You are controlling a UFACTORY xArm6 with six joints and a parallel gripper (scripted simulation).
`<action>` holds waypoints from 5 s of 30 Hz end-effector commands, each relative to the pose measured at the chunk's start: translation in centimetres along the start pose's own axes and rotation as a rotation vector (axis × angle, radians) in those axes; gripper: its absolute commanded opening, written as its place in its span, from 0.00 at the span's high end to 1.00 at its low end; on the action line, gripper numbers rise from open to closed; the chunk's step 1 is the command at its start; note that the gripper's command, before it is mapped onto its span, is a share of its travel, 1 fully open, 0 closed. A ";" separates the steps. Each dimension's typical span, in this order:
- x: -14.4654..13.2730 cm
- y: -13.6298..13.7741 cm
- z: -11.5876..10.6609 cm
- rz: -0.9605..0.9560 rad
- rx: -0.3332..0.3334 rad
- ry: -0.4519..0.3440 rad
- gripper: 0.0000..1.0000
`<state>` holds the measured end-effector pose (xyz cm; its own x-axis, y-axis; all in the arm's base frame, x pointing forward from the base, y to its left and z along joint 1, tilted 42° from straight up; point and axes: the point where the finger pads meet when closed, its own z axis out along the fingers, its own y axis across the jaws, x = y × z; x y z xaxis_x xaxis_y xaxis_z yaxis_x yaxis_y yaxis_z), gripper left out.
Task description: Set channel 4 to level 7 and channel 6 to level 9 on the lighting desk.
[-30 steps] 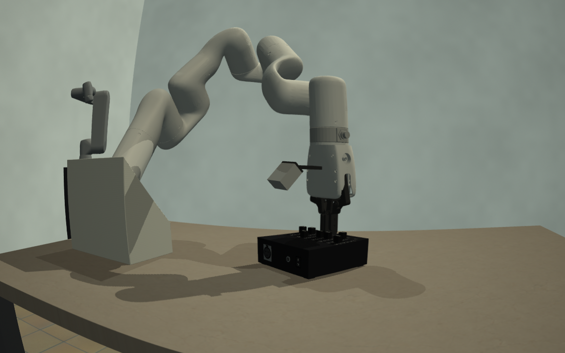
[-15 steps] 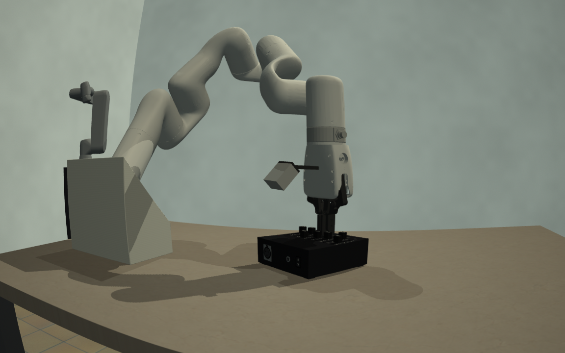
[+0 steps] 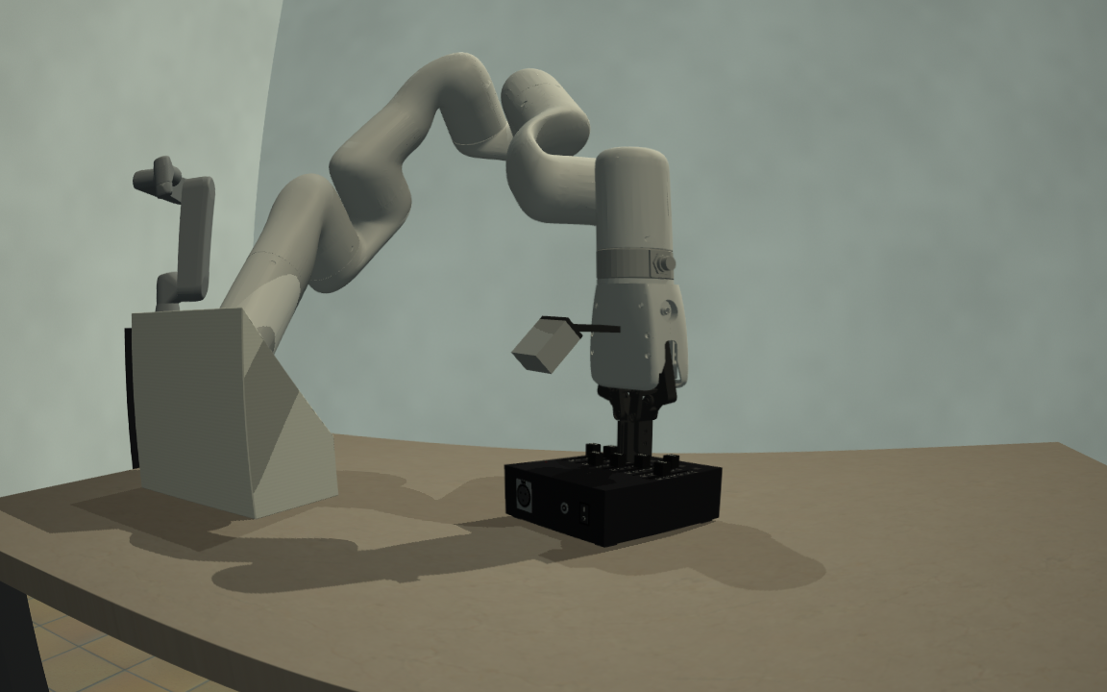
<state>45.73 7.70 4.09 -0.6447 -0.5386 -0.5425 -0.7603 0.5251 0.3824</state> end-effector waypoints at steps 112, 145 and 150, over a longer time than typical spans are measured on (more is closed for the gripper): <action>-3.2 4.4 -3.7 -0.001 0.003 -0.001 1.00; -3.2 4.4 -3.3 -0.001 0.003 -0.001 1.00; -3.2 4.4 -3.1 -0.001 0.003 -0.001 1.00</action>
<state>44.07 9.70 9.80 -0.6448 -0.5386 -0.5423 -0.7602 0.5253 0.3823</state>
